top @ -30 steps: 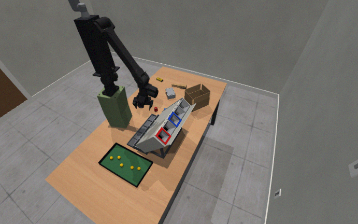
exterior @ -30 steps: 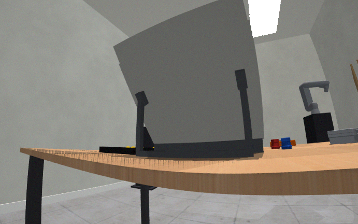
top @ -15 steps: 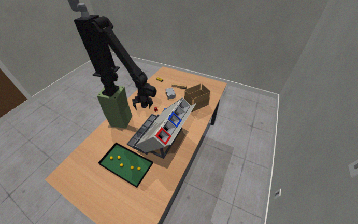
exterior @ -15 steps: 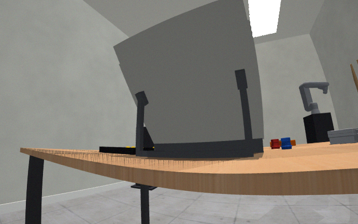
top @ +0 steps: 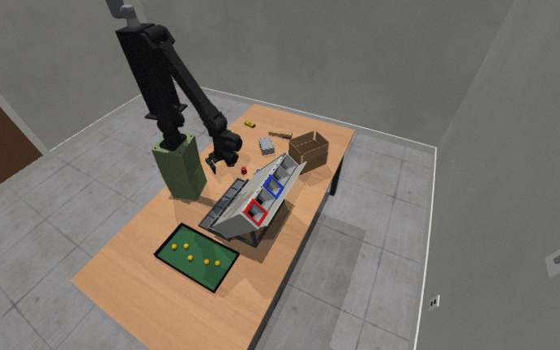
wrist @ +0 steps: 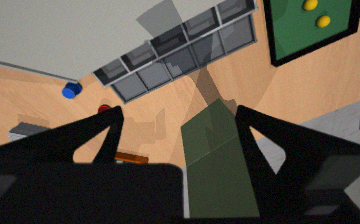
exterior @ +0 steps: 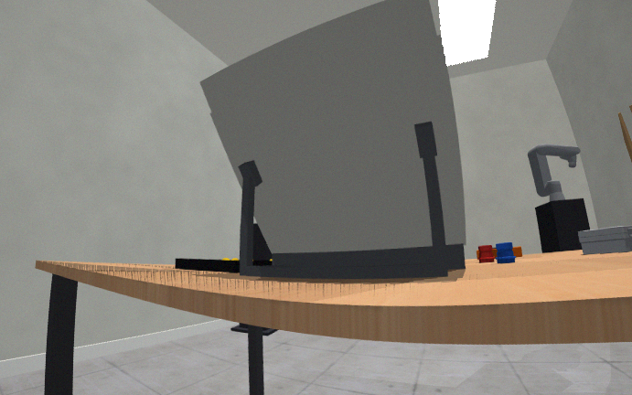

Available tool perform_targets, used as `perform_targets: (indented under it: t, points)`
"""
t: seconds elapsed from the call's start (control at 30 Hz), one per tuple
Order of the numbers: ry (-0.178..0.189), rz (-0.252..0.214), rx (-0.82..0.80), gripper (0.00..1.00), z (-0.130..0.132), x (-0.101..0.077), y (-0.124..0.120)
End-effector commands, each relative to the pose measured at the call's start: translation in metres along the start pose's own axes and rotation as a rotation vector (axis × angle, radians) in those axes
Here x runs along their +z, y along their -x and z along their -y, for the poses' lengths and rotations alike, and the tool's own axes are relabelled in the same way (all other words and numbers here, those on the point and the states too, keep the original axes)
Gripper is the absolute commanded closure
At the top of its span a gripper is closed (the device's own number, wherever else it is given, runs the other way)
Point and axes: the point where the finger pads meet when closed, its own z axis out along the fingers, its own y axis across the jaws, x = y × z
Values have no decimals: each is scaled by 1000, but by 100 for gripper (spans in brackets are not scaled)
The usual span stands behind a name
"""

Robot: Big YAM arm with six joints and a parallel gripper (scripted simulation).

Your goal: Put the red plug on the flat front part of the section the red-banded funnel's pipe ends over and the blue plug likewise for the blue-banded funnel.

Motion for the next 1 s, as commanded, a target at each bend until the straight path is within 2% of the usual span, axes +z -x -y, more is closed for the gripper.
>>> perform_targets:
  t: [0.0, 0.47, 0.97]
  points:
    - [26, 20, -96, 0, 0, -3, 7]
    - [93, 32, -429, 0, -2, -3, 5]
    - [93, 34, -430, 0, -5, -2, 3]
